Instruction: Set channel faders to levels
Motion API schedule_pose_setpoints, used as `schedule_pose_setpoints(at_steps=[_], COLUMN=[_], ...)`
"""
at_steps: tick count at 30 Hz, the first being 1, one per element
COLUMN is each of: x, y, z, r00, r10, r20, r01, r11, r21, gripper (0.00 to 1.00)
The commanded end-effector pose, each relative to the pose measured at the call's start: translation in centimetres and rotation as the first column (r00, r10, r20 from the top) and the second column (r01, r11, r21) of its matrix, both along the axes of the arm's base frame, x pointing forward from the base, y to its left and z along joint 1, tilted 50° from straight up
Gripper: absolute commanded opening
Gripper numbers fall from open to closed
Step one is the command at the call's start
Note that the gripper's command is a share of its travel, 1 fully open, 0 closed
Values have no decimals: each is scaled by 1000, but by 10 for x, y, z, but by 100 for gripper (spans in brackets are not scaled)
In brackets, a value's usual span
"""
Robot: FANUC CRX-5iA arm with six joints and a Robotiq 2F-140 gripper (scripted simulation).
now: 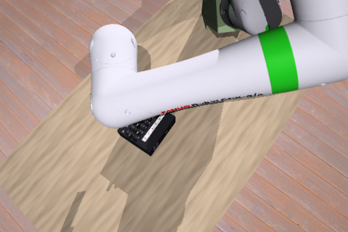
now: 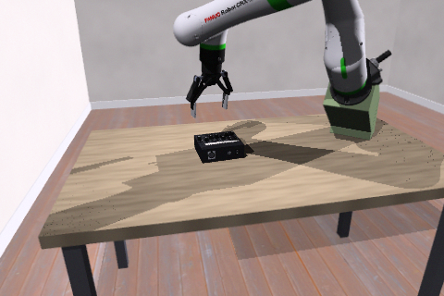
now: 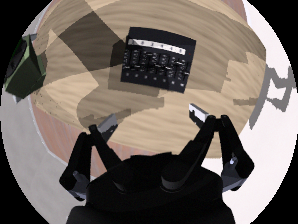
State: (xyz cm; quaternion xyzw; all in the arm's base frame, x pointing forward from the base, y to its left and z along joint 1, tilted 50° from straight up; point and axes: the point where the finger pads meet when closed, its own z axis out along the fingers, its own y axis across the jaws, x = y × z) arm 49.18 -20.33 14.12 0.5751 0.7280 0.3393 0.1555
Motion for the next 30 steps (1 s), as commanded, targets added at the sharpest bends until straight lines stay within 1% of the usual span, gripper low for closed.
schedule_pose_setpoints(at_steps=[1, 4, 6, 8, 11, 13, 14, 16, 18, 23, 28, 30], x=[-3, -7, -10, -14, -19, -19, -21, -25, -29, -39, -47, -47], y=[4, 10, 14, 18, 26, 26, 29, 34, 39, 50, 59, 59], z=[6, 13, 19, 25, 34, 34, 38, 44, 51, 66, 77, 77], r00=[987, 944, 912, 873, 802, 802, 722, 676, 616, 447, 274, 274], r10=[149, 315, 394, 473, 585, 585, 683, 731, 785, 894, 955, 955], r20=[59, 103, 115, 121, 118, 118, 106, 92, 70, -8, -114, -114], r01=[-142, -284, -344, -401, -471, -471, -521, -540, -556, -554, -494, -494], r11=[984, 929, 888, 836, 742, 742, 639, 577, 496, 271, 38, 38], r21=[-109, -239, -305, -375, -477, -477, -566, -613, -667, -787, -869, -869], gripper=[100, 100, 100, 100, 100, 100, 100, 100, 100, 100, 100, 100])
